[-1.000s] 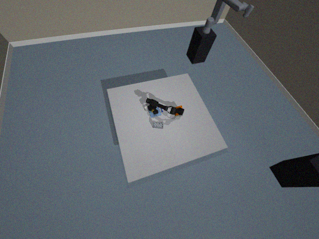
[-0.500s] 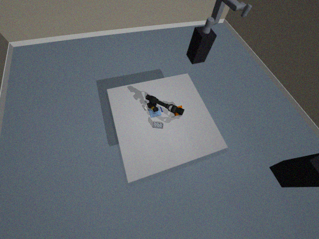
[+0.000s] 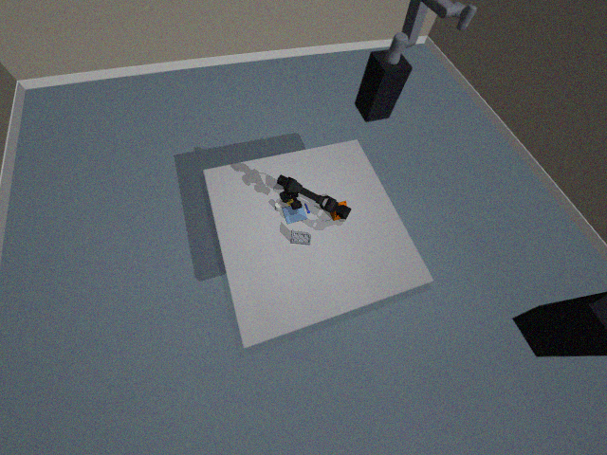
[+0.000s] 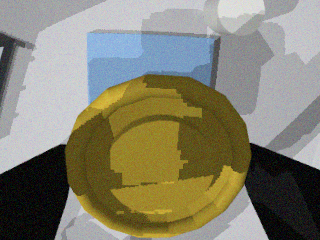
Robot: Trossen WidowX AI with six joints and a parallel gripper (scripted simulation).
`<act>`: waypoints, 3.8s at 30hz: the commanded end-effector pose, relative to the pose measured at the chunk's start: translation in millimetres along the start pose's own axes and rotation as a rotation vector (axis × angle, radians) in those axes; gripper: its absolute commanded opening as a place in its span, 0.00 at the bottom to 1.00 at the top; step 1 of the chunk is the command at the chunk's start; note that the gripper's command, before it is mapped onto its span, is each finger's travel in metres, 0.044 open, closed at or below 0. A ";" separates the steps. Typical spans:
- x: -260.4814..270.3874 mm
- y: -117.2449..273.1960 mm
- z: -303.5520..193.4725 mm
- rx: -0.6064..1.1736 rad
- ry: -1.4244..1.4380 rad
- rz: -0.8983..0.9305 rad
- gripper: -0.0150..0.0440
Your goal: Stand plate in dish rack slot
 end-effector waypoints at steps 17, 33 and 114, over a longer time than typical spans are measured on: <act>73.1 13.9 12.4 -0.008 -0.529 -0.023 0.25; 148.4 16.5 9.9 -0.044 -1.057 -0.040 0.25; 216.5 -108.5 -28.3 -0.708 -0.926 -0.775 0.25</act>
Point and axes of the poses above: the point midway between the two fingers, 35 mm back from their tips, its own y axis back along the fingers, its own x axis across the jaws, z = x × y, the point moved 1 cm from there along y, back along the fingers, and after that the axes turned 15 degrees about y, right-handed, at the moved point
